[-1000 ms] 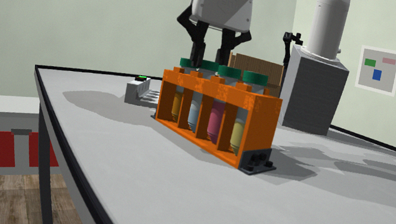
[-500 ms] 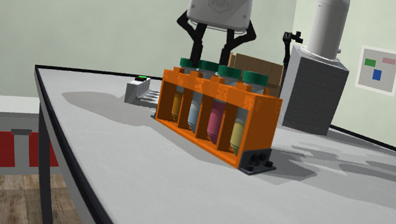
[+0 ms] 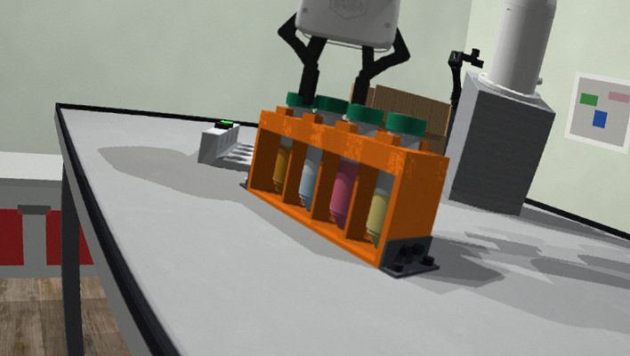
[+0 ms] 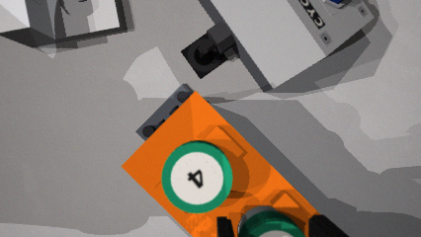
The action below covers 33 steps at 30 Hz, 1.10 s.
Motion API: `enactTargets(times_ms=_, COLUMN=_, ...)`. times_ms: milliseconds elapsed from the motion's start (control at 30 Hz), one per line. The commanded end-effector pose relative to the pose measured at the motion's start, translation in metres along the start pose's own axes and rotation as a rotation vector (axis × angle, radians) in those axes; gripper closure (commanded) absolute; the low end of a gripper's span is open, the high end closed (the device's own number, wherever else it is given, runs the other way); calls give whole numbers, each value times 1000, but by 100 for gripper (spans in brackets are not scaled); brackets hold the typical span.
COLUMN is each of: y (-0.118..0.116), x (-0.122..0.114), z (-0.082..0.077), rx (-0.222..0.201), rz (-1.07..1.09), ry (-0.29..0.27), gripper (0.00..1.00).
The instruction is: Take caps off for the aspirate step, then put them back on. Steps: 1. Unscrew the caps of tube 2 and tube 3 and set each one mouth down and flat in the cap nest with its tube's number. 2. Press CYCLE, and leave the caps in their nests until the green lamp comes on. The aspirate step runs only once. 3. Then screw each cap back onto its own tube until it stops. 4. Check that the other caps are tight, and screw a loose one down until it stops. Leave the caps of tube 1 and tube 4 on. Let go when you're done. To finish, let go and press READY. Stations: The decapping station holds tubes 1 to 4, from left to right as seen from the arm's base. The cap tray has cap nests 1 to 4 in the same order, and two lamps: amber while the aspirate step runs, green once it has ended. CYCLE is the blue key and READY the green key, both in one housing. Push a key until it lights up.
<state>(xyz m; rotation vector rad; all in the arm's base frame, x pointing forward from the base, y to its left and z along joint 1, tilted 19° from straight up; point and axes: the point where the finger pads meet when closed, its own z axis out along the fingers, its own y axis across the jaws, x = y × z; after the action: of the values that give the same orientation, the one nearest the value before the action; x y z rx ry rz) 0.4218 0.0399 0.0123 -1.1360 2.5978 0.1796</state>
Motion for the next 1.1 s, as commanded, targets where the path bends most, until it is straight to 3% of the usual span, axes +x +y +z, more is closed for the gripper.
enactTargets(times_ms=0, y=-1, x=-1, z=-1, rx=3, rz=-242, ry=1, gripper=54)
enactTargets(times_ms=167, y=-1, x=-1, z=-1, rx=3, rz=-369, ry=2, gripper=54)
enactTargets(times_ms=233, y=-1, x=-1, z=-1, rx=3, rz=-544, ry=2, gripper=54)
enactTargets(times_ms=1067, y=-1, x=0, z=-1, rx=1, rz=-1563, ry=3, gripper=54)
